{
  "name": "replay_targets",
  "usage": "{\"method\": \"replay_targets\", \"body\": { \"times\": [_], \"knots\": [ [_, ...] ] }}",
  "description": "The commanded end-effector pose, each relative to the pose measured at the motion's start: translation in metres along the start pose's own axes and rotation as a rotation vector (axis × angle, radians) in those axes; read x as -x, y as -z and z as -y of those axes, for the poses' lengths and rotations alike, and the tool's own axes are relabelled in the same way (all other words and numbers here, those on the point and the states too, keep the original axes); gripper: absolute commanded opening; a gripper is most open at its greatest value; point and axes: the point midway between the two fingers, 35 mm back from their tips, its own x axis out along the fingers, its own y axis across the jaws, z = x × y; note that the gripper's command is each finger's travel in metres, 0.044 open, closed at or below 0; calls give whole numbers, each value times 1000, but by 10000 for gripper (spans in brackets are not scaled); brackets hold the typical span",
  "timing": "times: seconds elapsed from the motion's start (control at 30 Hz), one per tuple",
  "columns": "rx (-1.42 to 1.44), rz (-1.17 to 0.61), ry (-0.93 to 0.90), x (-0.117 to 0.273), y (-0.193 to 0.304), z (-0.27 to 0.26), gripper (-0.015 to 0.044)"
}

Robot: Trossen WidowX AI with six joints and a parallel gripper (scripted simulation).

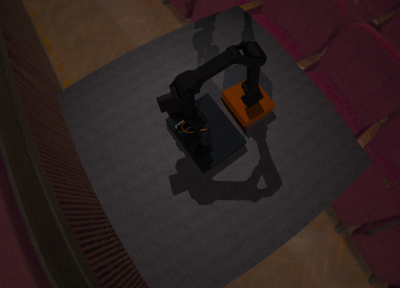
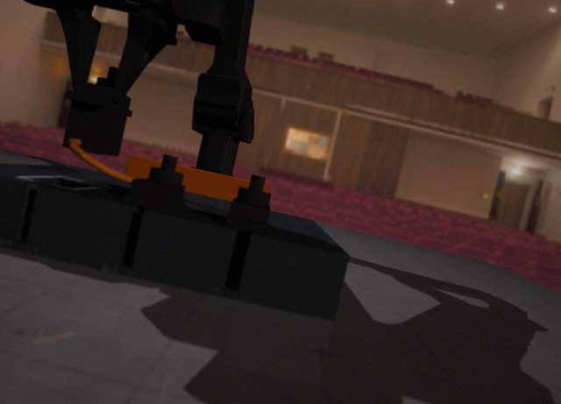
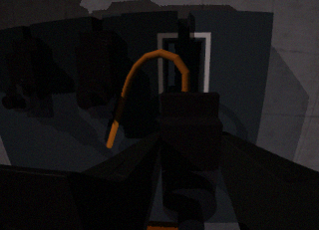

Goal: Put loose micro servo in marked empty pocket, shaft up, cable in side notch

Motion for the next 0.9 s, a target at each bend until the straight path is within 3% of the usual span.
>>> {"method": "replay_targets", "body": {
  "times": [0.0, 0.87],
  "knots": [
    [-2, 10, 1, 3, -19, -1, 0],
    [-9, 12, 0, -17, -40, -1, 0]
  ]
}}
